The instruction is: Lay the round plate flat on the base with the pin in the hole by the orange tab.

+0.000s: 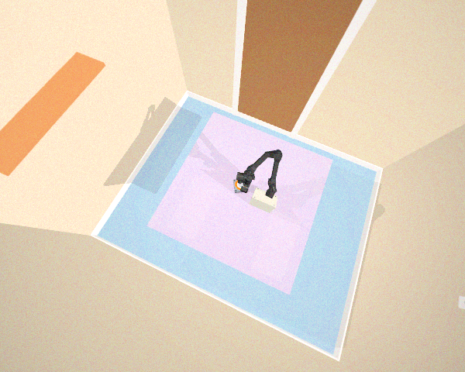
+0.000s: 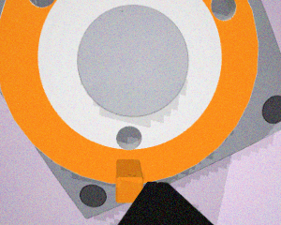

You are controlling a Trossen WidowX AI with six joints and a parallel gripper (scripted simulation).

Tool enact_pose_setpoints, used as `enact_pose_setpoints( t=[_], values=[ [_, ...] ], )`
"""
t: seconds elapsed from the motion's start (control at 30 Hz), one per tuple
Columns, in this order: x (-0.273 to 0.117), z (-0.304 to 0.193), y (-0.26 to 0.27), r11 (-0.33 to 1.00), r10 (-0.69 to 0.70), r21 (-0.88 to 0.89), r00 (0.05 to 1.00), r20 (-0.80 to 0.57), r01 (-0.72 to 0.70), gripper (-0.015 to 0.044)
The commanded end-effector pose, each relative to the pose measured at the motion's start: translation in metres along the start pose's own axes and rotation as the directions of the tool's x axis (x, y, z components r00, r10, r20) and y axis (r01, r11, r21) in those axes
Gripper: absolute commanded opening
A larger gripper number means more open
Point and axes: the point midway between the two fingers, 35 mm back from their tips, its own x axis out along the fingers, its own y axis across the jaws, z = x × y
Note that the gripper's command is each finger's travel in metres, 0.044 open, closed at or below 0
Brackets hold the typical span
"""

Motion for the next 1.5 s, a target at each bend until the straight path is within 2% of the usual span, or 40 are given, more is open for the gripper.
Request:
enact_pose_setpoints(
  t=[0.0,1.47],
  values=[
    [0.0,-0.001,0.006,1.0,0.004,0.001,1.0,-0.003,-0.004,0.0],
    [-0.004,0.012,0.047,1.0,0.007,0.002,1.0,-0.002,-0.007,0.0]
  ],
)
